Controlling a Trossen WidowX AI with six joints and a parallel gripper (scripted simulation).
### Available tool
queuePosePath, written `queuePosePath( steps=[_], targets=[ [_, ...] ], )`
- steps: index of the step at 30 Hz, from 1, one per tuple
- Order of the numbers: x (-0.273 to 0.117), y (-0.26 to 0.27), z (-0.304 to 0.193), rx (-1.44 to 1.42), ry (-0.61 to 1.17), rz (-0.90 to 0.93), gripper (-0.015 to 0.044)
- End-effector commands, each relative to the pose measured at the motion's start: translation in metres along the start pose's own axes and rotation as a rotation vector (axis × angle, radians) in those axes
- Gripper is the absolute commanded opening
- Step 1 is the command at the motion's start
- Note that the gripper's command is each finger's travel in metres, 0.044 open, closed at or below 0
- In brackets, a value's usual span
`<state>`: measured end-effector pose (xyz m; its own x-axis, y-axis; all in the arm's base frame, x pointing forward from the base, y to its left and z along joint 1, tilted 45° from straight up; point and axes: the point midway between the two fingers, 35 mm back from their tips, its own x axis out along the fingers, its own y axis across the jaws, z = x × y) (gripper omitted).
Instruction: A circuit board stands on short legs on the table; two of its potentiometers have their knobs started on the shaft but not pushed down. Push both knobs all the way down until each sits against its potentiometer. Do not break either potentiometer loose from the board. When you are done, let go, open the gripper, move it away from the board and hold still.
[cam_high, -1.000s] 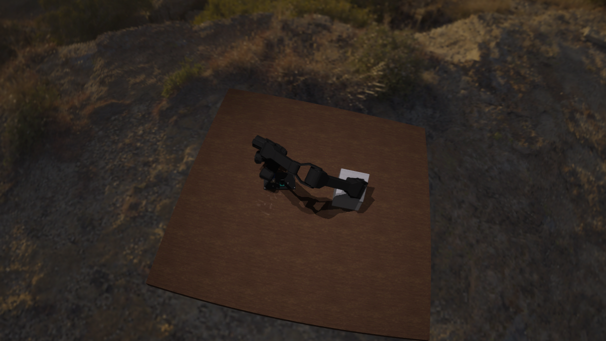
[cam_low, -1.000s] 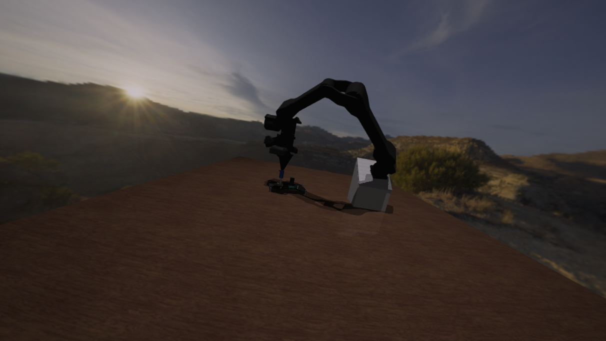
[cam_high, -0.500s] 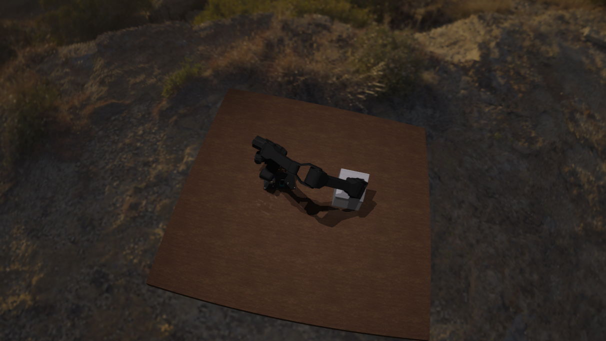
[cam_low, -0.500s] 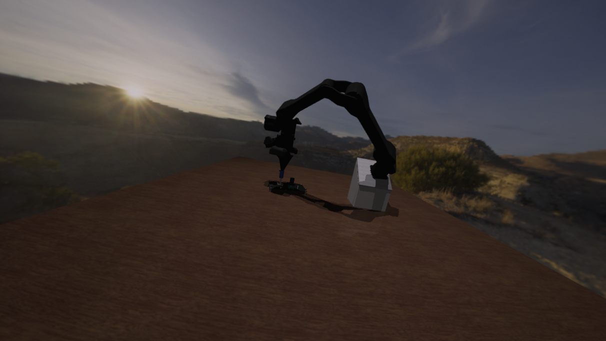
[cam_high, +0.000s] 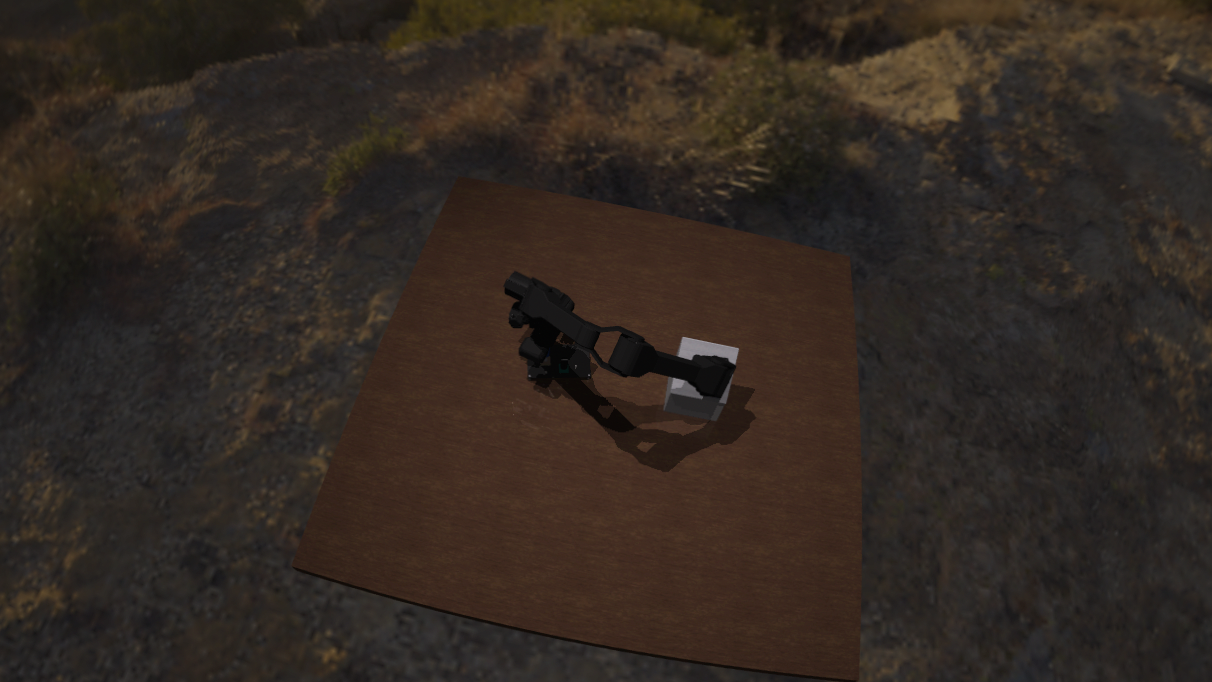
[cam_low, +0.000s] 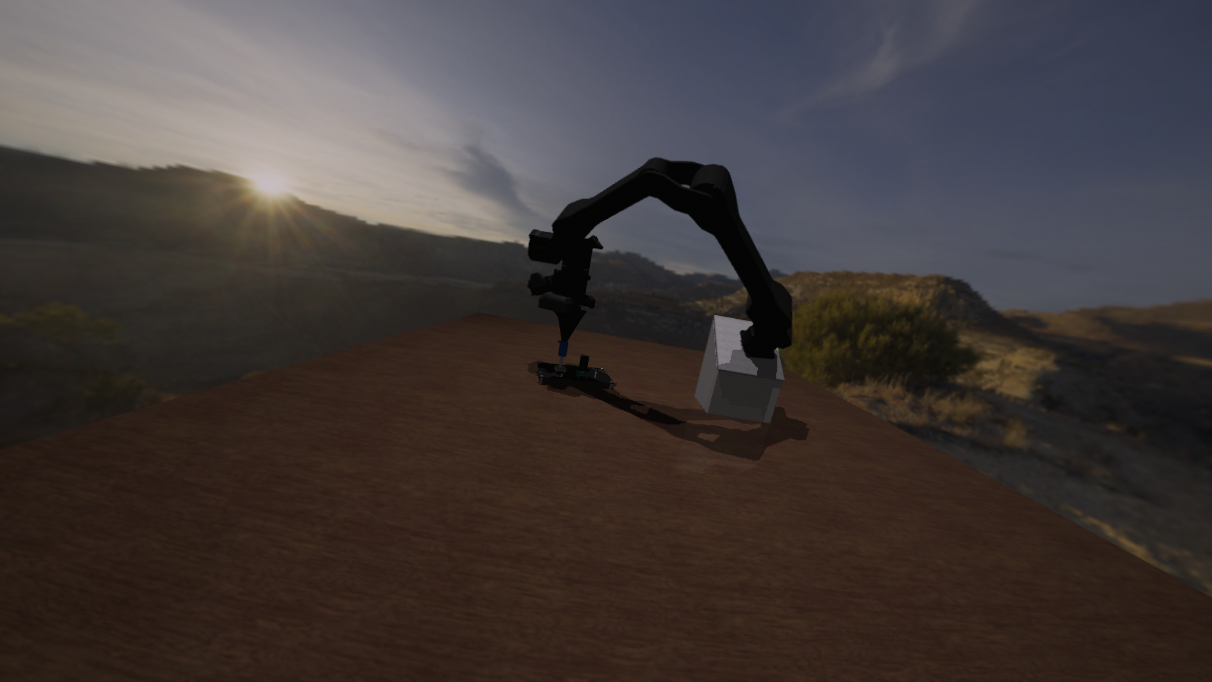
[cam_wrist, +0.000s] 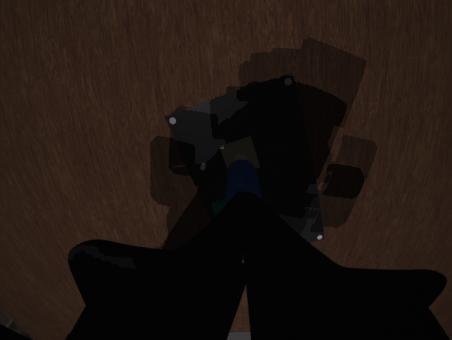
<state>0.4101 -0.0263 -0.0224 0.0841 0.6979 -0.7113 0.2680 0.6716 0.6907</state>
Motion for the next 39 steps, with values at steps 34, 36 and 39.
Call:
queuePosePath(
  steps=[34,36,39],
  targets=[
    [0.02,0.001,0.0,0.002,0.0,0.004,0.0],
    [0.02,0.001,0.0,0.002,0.0,0.004,0.0],
    [0.02,0.001,0.0,0.002,0.0,0.004,0.0]
  ],
)
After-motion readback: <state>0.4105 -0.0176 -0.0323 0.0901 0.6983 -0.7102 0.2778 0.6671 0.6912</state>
